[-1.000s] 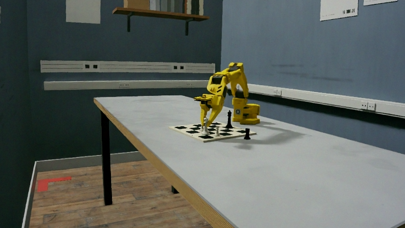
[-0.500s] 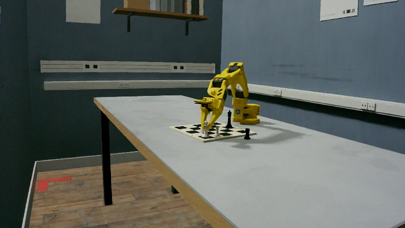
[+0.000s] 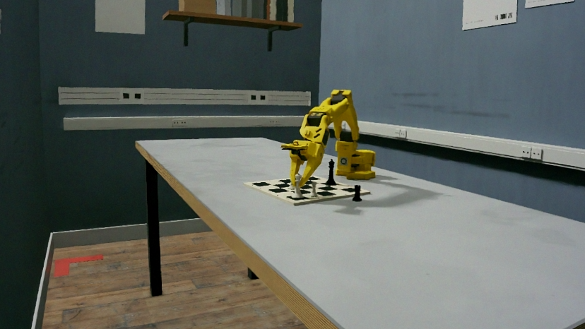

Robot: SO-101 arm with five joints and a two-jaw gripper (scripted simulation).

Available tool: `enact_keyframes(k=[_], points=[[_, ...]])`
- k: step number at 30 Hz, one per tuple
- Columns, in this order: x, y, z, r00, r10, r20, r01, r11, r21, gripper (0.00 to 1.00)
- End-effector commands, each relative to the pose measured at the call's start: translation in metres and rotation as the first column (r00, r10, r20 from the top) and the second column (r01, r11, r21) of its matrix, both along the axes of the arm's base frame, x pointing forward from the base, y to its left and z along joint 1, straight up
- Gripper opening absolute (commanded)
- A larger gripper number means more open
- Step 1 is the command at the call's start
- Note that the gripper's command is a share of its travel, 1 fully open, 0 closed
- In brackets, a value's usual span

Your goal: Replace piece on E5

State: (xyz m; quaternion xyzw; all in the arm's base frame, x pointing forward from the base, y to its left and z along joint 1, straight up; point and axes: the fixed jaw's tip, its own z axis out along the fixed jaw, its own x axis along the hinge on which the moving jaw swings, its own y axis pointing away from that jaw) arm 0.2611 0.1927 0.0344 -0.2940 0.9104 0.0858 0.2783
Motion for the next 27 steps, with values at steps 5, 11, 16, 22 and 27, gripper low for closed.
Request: enact_keyframes(k=[5, 11, 16, 22, 27], points=[[-0.0066, -0.0014, -0.0072, 1.000, 0.005, -0.029, -0.006, 1.000, -0.017, 0.00], [-0.0068, -0.0016, -0.0068, 1.000, 0.005, -0.029, -0.006, 1.000, -0.017, 0.00], [-0.0068, -0.0016, -0.0068, 1.000, 0.005, -0.029, -0.006, 1.000, -0.017, 0.00], [-0.0068, -0.0016, -0.0068, 1.000, 0.005, -0.029, -0.006, 1.000, -0.017, 0.03], [-0.0068, -0.0016, -0.0068, 1.000, 0.005, -0.029, -0.006, 1.000, -0.017, 0.07]])
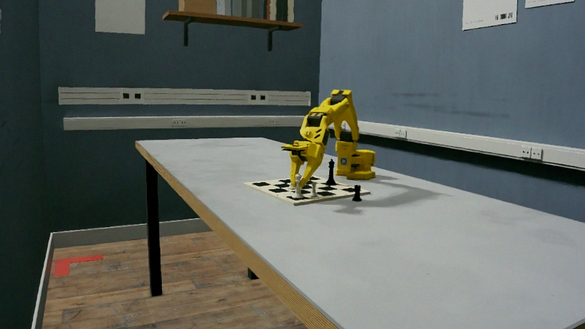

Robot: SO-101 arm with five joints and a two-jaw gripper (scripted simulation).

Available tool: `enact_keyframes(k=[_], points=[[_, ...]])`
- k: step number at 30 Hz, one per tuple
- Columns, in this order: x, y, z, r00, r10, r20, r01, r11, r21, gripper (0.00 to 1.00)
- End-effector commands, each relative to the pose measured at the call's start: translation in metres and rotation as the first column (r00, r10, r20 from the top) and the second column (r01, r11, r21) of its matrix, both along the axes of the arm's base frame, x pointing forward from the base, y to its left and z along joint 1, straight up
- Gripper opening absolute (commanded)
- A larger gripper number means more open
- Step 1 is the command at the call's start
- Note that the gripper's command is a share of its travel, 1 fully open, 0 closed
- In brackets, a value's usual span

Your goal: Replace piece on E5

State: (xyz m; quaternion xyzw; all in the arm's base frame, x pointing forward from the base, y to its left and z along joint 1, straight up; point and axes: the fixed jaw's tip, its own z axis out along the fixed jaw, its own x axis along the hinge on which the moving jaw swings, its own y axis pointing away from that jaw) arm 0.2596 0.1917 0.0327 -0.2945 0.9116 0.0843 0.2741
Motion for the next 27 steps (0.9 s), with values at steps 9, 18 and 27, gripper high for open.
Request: enact_keyframes(k=[9, 18, 27], points=[[-0.0054, -0.0005, -0.0052, 1.000, 0.005, -0.021, -0.005, 1.000, -0.012, 0.12], [-0.0060, 0.0003, -0.0052, 1.000, 0.006, -0.022, -0.006, 1.000, -0.010, 0.12], [-0.0083, 0.0035, -0.0051, 1.000, 0.009, -0.026, -0.010, 1.000, -0.006, 0.12]])
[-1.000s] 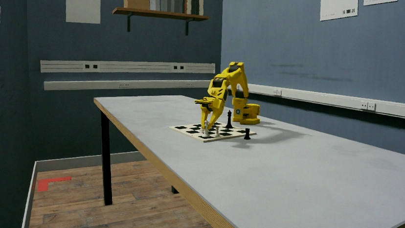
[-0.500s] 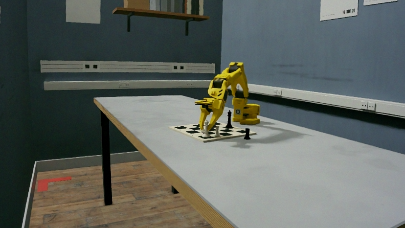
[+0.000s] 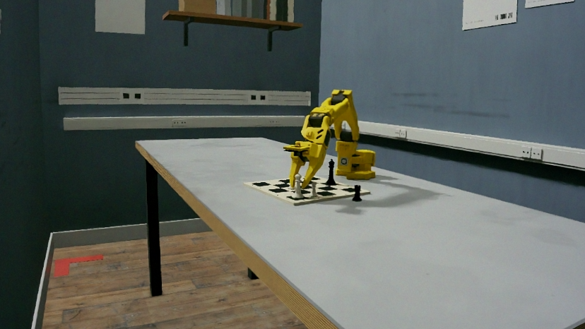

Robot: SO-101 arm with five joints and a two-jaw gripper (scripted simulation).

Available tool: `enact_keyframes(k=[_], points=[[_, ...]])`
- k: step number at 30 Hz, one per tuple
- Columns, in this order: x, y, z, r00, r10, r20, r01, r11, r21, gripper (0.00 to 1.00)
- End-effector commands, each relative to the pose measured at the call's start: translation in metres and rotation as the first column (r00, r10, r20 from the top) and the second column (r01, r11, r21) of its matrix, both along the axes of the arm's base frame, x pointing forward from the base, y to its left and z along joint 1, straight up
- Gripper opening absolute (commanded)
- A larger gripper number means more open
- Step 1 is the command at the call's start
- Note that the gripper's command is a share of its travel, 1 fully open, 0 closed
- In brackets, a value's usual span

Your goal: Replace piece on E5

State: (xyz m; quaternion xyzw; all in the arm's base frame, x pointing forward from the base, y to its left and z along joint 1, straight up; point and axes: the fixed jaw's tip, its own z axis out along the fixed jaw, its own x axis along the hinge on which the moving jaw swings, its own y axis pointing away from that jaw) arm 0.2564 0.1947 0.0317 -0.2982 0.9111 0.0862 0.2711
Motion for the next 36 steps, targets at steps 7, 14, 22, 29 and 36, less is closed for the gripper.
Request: enact_keyframes(k=[7, 14, 22, 29, 36], points=[[-0.0052, 0.0004, -0.0028, 1.000, 0.001, -0.020, -0.001, 1.000, -0.006, 0.12], [-0.0052, 0.0000, 0.0001, 1.000, 0.000, -0.020, 0.000, 1.000, -0.006, 0.12], [-0.0048, 0.0002, 0.0018, 1.000, -0.001, -0.020, 0.001, 1.000, -0.006, 0.12], [-0.0039, 0.0005, 0.0055, 1.000, -0.002, -0.020, 0.002, 1.000, -0.006, 0.12], [-0.0039, 0.0005, 0.0056, 1.000, -0.002, -0.020, 0.002, 1.000, -0.006, 0.12]])
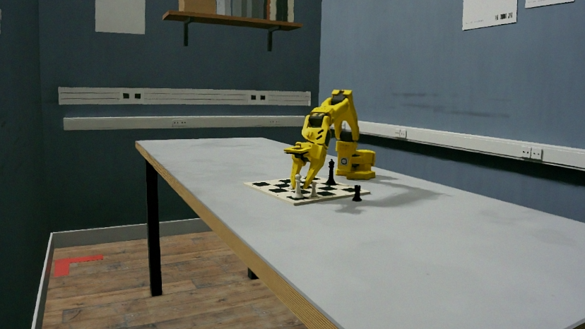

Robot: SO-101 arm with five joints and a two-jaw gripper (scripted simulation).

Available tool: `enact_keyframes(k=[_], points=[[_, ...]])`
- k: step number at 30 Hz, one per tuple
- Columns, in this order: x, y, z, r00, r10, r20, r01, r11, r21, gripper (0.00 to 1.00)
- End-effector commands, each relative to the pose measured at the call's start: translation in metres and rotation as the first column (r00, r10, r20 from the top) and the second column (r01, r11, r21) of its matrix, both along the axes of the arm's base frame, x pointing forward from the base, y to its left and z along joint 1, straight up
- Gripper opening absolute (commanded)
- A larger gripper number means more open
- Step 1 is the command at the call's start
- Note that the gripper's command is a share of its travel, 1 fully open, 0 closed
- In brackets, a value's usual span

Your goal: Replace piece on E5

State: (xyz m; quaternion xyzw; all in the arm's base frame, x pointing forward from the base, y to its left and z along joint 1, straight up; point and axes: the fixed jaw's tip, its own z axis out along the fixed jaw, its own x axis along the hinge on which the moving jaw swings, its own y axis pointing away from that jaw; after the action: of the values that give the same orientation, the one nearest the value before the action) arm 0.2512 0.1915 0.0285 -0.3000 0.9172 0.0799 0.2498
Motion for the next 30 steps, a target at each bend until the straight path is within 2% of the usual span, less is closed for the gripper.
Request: enact_keyframes(k=[1, 16, 30], points=[[0.001, 0.004, 0.009, 1.000, -0.002, 0.018, 0.001, 1.000, 0.021, 0.12], [0.001, 0.003, 0.026, 1.000, -0.002, 0.018, 0.001, 1.000, 0.021, 0.12], [0.000, 0.003, 0.062, 1.000, -0.002, 0.018, 0.001, 1.000, 0.021, 0.12]])
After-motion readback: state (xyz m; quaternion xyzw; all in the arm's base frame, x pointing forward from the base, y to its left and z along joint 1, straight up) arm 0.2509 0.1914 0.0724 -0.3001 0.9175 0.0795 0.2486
